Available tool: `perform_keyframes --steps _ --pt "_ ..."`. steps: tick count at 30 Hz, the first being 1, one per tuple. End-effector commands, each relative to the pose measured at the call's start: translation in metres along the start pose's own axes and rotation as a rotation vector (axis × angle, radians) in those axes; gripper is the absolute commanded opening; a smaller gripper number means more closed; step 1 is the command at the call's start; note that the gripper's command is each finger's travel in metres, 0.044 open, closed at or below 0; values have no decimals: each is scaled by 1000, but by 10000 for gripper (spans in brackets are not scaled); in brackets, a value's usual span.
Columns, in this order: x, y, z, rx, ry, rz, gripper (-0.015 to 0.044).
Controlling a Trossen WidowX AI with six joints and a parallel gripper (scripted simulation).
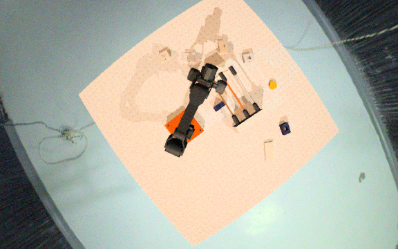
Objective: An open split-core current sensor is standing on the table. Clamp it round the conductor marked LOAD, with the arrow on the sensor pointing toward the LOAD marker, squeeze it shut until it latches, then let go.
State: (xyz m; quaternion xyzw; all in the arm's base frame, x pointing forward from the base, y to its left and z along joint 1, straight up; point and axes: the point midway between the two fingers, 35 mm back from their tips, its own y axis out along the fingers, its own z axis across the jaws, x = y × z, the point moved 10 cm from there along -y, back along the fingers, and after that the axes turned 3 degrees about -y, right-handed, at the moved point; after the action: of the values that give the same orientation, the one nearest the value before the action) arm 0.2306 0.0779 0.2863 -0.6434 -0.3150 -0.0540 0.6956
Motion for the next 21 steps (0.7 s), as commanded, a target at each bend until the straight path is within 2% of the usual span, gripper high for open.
perform_keyframes --steps 1,19,21 --pt "1 -1 8 24 -26 102 440" --pt "1 -1 8 24 -26 102 440" --pt "-4 1 1 10 3 111 387"
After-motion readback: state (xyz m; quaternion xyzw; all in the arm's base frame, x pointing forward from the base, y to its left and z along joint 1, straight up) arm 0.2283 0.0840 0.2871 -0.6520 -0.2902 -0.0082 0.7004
